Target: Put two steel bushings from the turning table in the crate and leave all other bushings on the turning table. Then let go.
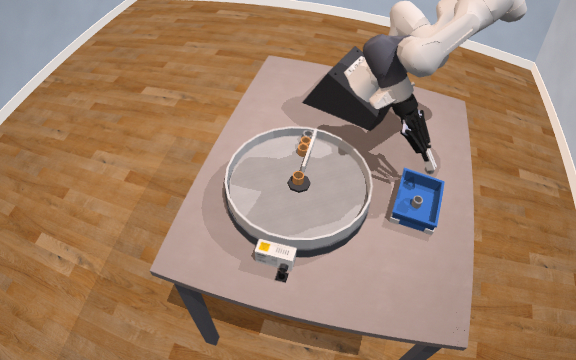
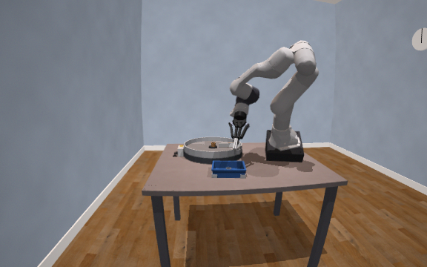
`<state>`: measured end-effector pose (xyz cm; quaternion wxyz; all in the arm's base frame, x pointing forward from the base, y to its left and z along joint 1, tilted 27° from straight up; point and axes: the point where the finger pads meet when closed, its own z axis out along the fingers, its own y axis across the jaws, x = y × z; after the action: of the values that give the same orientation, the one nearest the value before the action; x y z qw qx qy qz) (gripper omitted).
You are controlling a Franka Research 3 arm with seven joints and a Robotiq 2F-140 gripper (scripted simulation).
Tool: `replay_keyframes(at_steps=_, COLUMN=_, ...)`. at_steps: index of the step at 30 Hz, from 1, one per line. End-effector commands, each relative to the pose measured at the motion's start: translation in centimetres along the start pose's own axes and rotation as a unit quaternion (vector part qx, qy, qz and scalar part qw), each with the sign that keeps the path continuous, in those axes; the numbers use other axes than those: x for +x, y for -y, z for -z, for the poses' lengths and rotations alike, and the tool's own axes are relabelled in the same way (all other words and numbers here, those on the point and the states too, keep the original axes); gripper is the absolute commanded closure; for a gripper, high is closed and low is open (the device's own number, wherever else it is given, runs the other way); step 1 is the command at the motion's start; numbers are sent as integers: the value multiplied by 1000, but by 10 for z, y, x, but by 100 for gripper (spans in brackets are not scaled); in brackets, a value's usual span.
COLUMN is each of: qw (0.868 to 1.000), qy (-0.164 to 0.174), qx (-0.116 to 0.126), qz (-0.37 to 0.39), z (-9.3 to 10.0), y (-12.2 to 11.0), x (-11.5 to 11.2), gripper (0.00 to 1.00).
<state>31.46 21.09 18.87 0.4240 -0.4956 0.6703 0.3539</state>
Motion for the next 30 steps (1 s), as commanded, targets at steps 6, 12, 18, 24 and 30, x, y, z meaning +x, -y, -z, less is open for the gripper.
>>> replay_keyframes(at_steps=6, qw=1000, qy=0, qx=-3, qz=-6, z=-1, y=-3, x=2, gripper=100)
replay_keyframes(at_steps=12, qw=1000, qy=0, qx=-3, qz=-6, z=-1, y=-3, x=2, gripper=100)
replay_keyframes(at_steps=18, qw=1000, qy=0, qx=-3, qz=-6, z=0, y=-4, x=2, gripper=100)
replay_keyframes(at_steps=24, qw=1000, qy=-1, qx=-2, qz=-6, z=1, y=-5, x=3, gripper=100)
replay_keyframes(at_steps=30, qw=1000, qy=-1, qx=-2, qz=-6, z=1, y=-5, x=3, gripper=100)
